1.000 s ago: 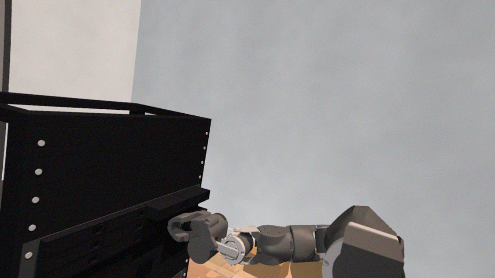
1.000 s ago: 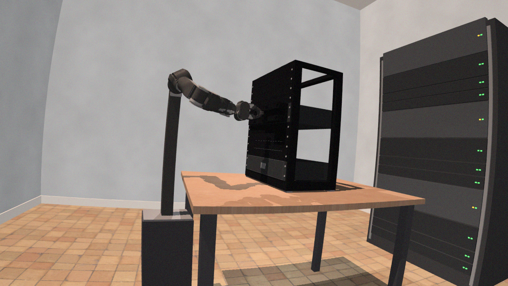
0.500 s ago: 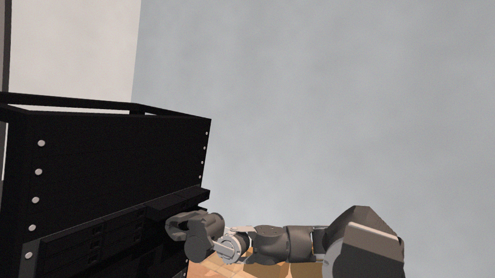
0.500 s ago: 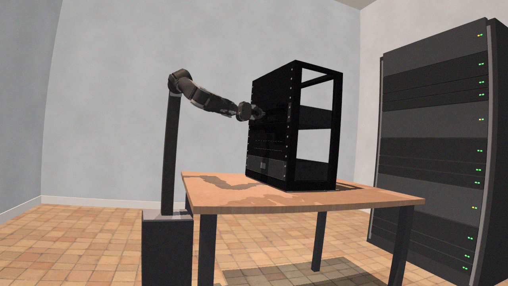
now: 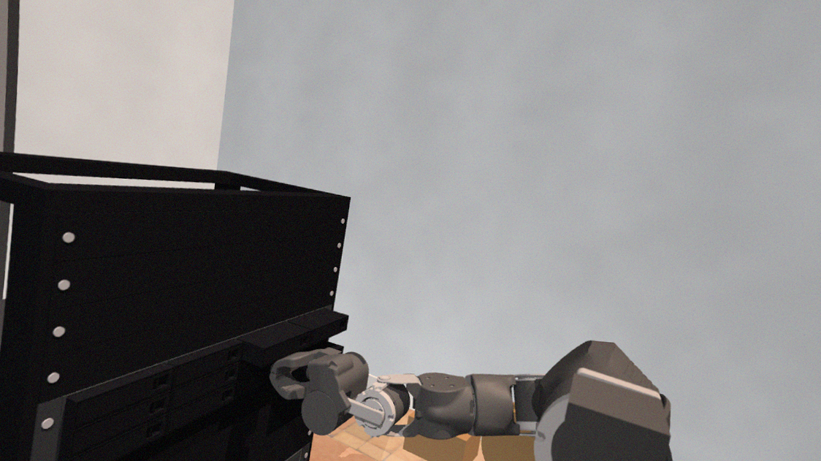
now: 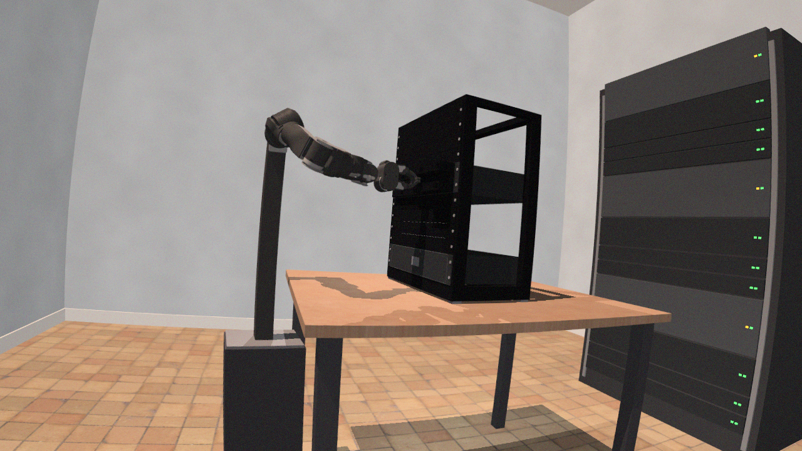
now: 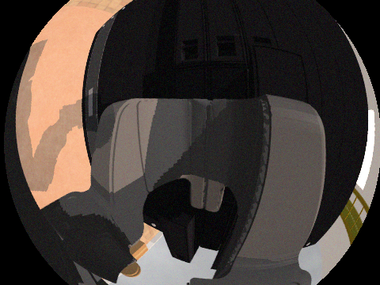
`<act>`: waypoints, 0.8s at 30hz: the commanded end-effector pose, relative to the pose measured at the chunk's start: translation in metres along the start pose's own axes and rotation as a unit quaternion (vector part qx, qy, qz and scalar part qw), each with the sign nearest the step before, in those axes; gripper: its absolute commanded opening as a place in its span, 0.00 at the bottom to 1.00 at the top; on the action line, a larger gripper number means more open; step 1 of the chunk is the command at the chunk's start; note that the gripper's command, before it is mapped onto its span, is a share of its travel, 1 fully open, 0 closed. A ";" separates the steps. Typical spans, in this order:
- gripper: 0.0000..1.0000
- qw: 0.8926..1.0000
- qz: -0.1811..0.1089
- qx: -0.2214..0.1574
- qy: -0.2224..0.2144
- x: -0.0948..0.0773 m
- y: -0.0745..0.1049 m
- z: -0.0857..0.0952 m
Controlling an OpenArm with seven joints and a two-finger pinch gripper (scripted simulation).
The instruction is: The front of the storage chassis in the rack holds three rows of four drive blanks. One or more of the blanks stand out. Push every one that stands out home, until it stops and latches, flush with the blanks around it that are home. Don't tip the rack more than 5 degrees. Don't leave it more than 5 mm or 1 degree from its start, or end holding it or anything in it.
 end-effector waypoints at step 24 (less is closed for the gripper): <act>0.00 1.000 0.005 -0.002 0.001 0.003 -0.014 0.009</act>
Point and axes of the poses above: the point where the finger pads meet when closed, its own y axis back along the fingers, its own z axis across the jaws, x = y × z, the point moved 6 cm from there along y, back along the fingers, and after that the axes turned 3 degrees about -y, right-handed, at the moved point
